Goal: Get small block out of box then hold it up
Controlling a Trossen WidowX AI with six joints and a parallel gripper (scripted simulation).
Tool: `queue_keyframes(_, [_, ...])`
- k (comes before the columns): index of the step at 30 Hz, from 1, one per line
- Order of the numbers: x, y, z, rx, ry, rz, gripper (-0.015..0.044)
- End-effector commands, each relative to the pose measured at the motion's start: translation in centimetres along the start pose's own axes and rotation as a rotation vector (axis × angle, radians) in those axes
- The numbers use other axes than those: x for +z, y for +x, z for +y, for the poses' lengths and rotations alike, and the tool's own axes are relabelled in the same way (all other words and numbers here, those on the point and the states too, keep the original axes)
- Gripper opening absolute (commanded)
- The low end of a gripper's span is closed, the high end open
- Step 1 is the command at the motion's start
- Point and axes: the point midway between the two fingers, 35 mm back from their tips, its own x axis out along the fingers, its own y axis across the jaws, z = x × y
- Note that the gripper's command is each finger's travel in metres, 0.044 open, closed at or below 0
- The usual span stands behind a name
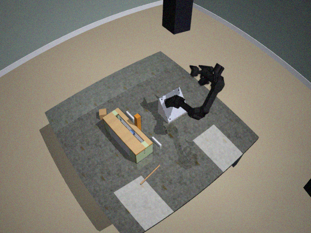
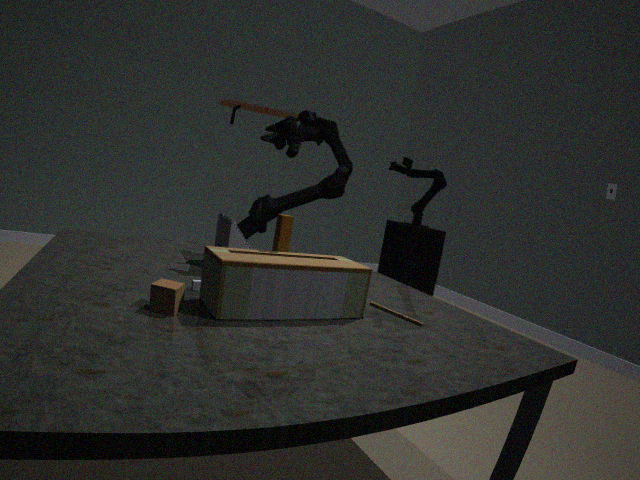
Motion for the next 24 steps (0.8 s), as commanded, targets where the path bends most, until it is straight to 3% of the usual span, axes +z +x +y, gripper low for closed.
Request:
queue_keyframes(1, [-0.5,2.1,-3.0,-0.104,-0.195,-0.043,0.0400])
queue_keyframes(11, [0.7,7.1,-16.3,-0.509,-0.925,-0.140,0.0400])
queue_keyframes(24, [11.4,7.9,-31.3,-1.025,-1.781,-0.156,0.0400])
